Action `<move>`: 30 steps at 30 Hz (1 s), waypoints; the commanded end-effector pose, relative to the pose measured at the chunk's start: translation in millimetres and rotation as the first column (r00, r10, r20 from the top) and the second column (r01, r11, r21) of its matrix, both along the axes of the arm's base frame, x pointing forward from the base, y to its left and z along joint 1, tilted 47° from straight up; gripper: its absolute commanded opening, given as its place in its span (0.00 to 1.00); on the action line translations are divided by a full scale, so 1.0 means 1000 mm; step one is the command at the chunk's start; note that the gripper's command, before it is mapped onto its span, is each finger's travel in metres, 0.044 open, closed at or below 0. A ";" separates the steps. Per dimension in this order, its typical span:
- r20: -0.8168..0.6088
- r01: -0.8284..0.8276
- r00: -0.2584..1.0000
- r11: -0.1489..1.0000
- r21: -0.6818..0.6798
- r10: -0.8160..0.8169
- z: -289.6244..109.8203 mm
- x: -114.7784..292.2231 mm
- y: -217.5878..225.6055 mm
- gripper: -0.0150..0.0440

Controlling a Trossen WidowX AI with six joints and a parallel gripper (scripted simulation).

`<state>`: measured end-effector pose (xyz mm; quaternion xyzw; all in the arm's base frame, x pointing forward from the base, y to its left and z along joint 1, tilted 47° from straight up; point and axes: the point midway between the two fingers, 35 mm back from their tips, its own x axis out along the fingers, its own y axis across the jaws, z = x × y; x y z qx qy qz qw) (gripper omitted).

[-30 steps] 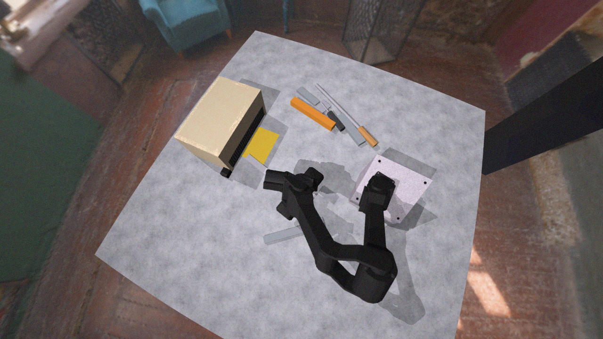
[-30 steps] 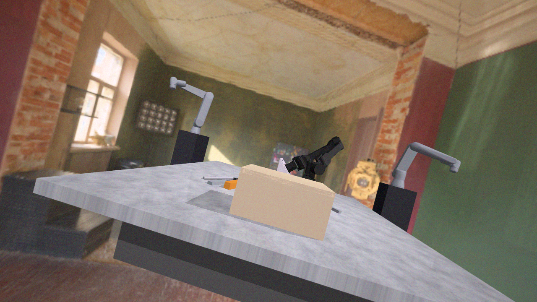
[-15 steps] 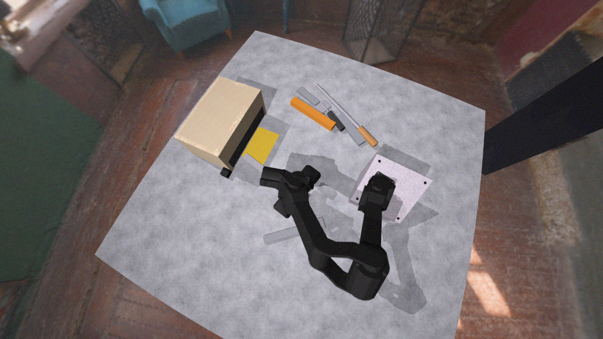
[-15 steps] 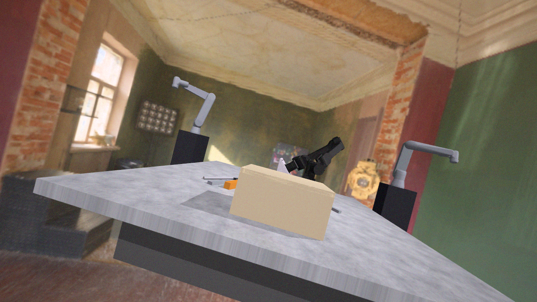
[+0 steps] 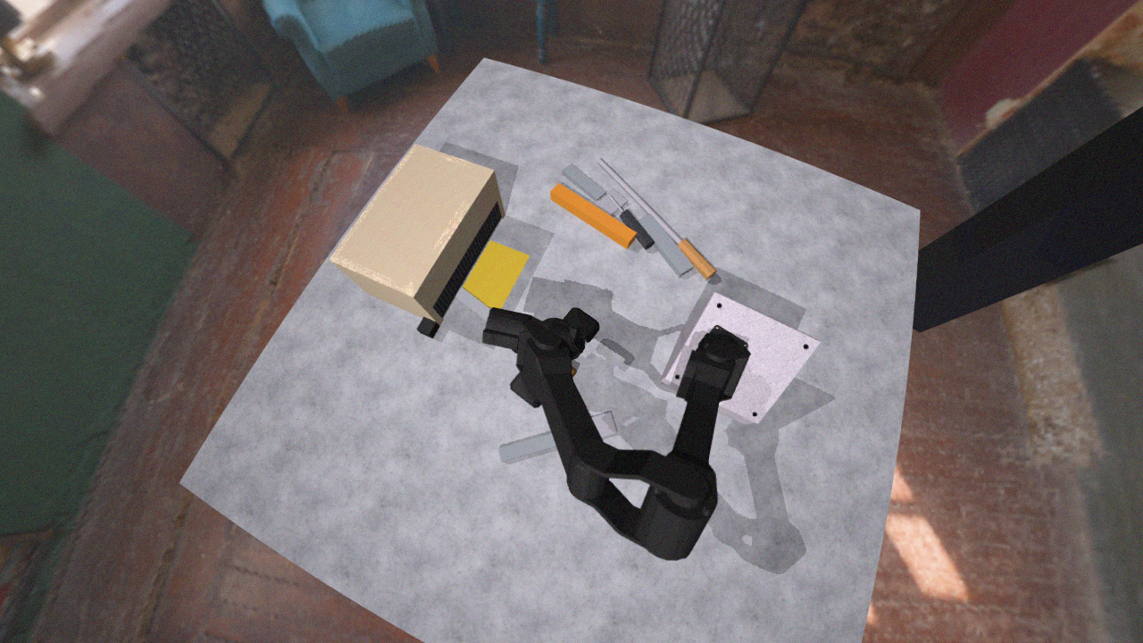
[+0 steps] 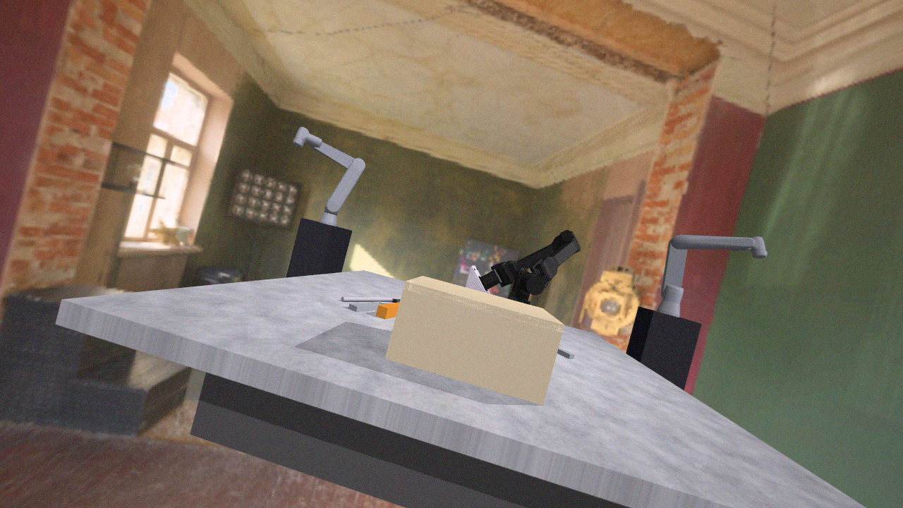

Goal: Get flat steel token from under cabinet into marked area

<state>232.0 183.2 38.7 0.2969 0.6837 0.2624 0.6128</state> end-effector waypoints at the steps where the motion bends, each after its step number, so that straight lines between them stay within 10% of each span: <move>1: 0.000 -0.002 1.000 1.000 0.004 0.002 0.000 0.007 0.000 0.25; 30: 0.003 -0.003 1.000 1.000 0.003 0.003 -0.003 0.041 0.001 0.25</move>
